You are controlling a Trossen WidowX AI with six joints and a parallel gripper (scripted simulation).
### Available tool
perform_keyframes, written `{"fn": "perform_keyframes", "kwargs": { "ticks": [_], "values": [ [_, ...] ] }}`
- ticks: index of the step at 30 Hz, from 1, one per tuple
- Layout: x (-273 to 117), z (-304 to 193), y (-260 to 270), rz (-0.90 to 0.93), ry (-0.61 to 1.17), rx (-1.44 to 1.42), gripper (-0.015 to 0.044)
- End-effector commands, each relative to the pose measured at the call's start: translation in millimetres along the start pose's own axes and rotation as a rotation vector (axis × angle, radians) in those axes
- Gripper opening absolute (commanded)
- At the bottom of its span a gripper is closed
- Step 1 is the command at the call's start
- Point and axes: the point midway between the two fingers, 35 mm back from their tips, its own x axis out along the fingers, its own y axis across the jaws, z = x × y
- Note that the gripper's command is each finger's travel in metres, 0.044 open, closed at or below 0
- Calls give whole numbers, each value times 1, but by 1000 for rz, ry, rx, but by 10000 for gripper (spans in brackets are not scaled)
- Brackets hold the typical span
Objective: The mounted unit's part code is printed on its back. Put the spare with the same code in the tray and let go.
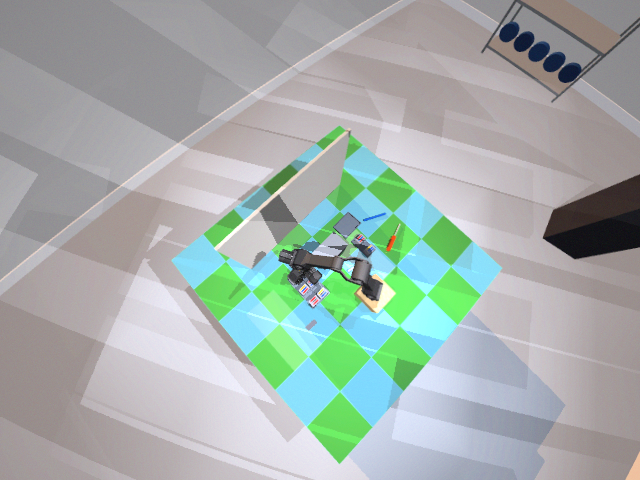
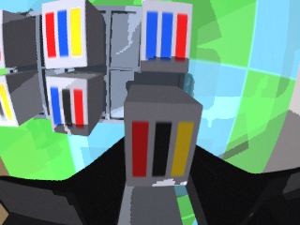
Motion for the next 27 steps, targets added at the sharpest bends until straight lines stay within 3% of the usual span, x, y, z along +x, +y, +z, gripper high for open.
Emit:
{"fn": "perform_keyframes", "kwargs": {
  "ticks": [1, 9, 22, 27],
  "values": [
    [-32, 1, -1, -17, -8, -1, 0],
    [-35, 2, -2, -23, -12, 1, 0],
    [-103, 3, 4, -17, -9, 0, 0],
    [-106, 1, 4, -17, -7, 0, 0]
  ]
}}
